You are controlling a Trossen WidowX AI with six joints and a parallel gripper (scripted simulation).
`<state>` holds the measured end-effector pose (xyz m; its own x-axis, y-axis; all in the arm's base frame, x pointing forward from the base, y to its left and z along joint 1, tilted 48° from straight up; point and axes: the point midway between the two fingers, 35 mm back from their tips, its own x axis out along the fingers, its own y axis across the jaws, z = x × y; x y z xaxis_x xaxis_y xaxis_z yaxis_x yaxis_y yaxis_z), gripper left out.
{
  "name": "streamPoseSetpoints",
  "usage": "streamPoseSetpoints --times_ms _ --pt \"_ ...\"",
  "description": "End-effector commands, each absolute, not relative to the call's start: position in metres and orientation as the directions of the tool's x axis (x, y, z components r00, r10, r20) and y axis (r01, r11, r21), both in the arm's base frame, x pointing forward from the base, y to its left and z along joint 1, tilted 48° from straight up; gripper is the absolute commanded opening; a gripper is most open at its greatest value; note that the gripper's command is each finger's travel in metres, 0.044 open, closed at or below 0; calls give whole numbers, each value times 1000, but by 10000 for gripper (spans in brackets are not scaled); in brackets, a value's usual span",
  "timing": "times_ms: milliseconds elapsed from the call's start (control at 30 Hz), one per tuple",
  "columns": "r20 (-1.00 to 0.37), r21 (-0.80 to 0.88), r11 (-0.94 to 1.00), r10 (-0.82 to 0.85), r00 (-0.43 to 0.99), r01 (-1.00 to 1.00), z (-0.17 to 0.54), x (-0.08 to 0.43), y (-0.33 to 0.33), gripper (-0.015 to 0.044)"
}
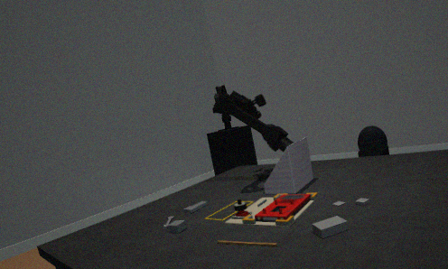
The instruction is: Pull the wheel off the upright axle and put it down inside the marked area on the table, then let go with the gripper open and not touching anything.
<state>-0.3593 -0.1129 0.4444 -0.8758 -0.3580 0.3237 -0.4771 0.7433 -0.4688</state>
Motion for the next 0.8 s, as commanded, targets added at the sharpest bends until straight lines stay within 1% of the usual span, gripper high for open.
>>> streamPoseSetpoints --times_ms 0,100,433,767 --pt "323 -471 741 -359 -875 -478 444 -359 -114 374" --pt "315 -502 711 -380 -870 -492 443 -357 -125 300" --pt "242 -726 446 -545 -803 -522 431 -328 -211 300" --pt "158 -901 181 -710 -686 -395 417 -270 -298 300"
